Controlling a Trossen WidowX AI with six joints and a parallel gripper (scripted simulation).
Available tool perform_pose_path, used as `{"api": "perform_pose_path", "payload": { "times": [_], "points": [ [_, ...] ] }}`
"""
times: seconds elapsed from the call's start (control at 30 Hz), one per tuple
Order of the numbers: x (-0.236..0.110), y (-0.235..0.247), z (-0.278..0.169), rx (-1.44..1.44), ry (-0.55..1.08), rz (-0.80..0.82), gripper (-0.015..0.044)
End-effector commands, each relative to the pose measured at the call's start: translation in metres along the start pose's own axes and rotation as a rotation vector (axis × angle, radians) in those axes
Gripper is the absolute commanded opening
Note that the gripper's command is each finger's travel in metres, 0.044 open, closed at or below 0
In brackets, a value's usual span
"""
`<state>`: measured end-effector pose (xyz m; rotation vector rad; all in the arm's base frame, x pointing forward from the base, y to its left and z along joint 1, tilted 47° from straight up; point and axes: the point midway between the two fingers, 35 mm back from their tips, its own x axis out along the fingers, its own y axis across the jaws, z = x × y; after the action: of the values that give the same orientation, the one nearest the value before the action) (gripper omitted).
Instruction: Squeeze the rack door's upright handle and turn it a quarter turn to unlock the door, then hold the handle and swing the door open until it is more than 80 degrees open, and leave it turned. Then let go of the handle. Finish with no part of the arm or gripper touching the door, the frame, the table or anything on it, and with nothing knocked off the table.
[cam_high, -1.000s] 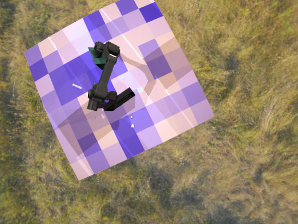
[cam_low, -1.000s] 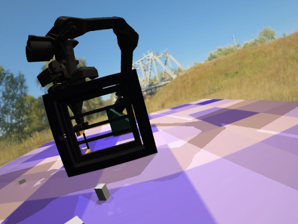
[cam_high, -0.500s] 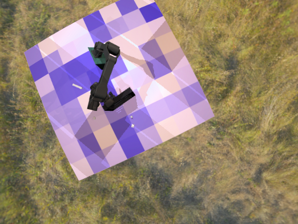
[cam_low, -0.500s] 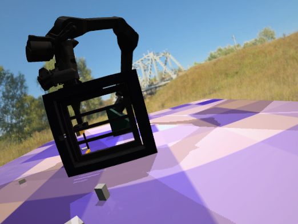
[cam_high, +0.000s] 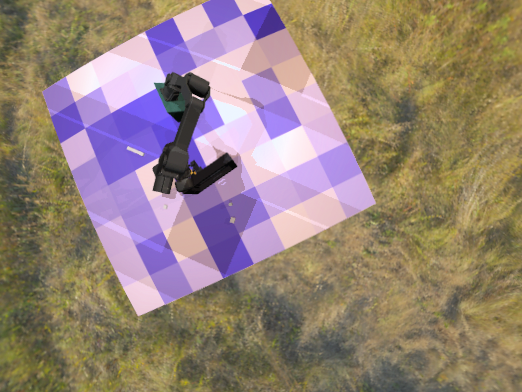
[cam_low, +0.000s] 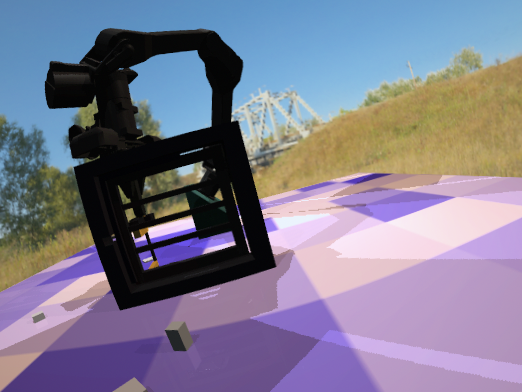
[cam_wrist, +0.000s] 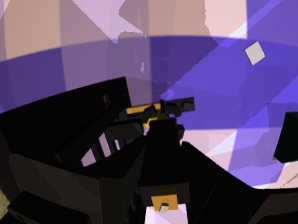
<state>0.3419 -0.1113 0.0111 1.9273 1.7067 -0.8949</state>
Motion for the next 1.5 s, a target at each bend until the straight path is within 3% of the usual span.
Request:
{"api": "perform_pose_path", "payload": {
  "times": [0.0, 0.07, 0.43, 1.47],
  "points": [
    [-0.0002, -0.0001, -0.0007, 0.033, 0.004, 0.001, 0.001],
    [-0.0002, -0.0001, -0.0007, 0.033, 0.004, 0.001, 0.001],
    [-0.0002, -0.0001, -0.0007, 0.033, 0.004, 0.001, 0.0282],
    [-0.0002, -0.0001, -0.0007, -1.428, 0.002, 0.004, 0.0282]
  ]
}}
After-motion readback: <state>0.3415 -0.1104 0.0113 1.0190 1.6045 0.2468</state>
